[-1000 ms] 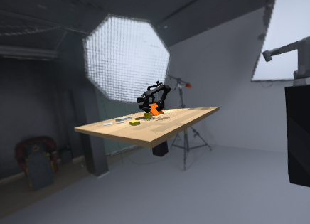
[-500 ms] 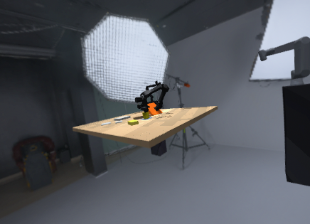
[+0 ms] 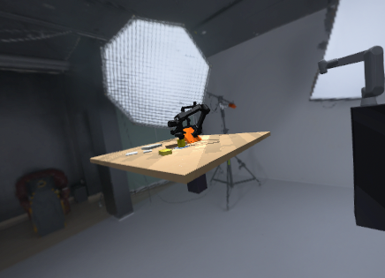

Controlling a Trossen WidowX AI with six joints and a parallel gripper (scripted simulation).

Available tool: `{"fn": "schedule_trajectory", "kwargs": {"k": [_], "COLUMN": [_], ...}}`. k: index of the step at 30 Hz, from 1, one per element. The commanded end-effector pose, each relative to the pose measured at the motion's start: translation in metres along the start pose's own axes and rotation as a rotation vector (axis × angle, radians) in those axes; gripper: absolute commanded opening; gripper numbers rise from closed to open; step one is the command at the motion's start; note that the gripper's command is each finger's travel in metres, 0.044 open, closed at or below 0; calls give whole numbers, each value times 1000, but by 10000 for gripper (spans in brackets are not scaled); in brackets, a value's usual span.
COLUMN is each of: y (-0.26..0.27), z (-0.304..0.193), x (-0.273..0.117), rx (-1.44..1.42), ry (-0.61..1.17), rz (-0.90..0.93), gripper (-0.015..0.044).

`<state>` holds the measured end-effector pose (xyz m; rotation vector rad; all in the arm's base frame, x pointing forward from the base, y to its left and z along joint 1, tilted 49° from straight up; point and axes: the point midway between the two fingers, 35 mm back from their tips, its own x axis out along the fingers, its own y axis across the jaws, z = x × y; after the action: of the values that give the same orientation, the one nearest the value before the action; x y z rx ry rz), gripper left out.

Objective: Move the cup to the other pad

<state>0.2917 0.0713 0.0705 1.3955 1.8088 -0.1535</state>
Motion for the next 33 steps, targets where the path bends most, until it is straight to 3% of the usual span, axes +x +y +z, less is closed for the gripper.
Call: {"fn": "schedule_trajectory", "kwargs": {"k": [1, 18, 33], "y": [0, -2, -3], "z": [0, -1, -2], "x": [-3, -55, -51], "rx": [0, 3, 8], "ry": [0, 1, 6], "rz": [0, 1, -1], "gripper": [0, 0, 0]}}
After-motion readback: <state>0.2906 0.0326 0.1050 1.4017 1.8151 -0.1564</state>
